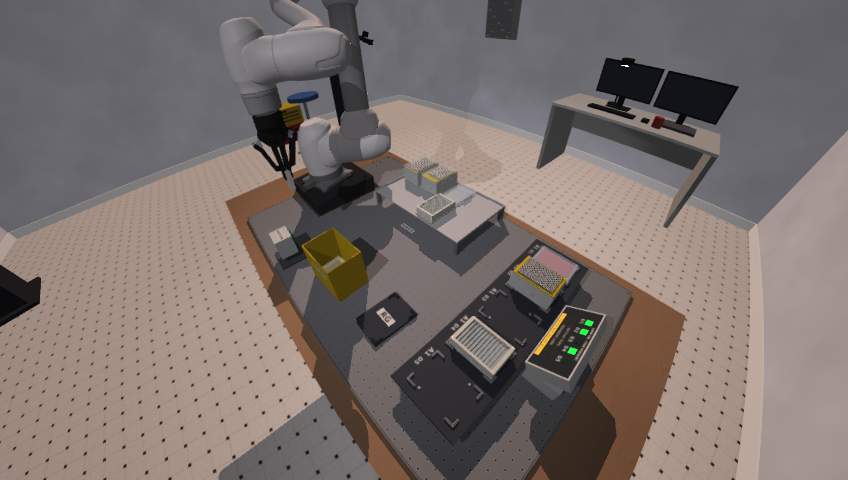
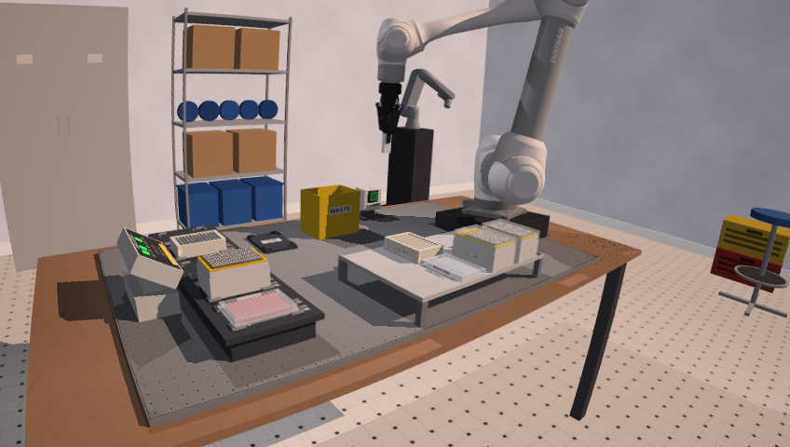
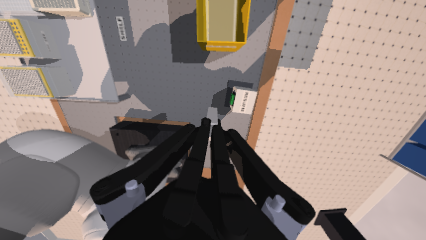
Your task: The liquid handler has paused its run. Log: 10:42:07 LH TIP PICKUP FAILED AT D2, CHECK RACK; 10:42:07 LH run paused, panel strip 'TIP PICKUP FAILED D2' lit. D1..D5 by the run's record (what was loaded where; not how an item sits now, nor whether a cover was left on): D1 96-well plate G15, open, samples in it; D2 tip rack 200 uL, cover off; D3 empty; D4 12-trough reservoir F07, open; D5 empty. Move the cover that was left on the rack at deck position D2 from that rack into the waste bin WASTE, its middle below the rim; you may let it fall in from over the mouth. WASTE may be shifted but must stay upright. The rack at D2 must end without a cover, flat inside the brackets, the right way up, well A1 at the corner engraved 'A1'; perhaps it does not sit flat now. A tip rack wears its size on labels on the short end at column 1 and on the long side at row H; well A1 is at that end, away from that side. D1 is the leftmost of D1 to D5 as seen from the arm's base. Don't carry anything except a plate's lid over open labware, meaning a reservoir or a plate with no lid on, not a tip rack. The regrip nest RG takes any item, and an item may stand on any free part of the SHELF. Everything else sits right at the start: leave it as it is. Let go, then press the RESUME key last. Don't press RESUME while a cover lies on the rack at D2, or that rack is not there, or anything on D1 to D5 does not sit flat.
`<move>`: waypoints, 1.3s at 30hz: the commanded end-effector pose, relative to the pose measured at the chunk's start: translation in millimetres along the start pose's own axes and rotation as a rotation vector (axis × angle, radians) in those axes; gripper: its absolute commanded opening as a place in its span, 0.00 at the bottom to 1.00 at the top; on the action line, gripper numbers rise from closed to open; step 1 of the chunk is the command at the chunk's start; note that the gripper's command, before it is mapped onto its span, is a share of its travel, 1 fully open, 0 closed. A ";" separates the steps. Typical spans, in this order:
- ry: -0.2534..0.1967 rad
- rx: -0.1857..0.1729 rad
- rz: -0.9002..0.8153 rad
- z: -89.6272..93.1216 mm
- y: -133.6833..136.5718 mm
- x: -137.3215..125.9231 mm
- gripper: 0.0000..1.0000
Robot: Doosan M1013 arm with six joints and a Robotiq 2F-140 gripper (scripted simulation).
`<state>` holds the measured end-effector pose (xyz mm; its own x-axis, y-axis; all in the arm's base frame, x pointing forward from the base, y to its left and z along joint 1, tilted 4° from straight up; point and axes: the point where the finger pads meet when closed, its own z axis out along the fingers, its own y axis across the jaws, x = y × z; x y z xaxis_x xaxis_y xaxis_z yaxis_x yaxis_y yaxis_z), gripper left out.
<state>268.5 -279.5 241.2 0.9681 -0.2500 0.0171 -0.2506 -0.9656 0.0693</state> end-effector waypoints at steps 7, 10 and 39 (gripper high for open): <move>-0.004 0.007 -0.002 17.9 -1.6 -1.8 0.00; -0.004 0.007 -0.002 21.2 -1.6 -1.9 0.00; -0.004 0.007 -0.002 66.2 -1.9 -2.0 0.00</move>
<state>269.4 -283.2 183.5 0.9679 -0.2506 0.0204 -0.2515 -0.9655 0.0683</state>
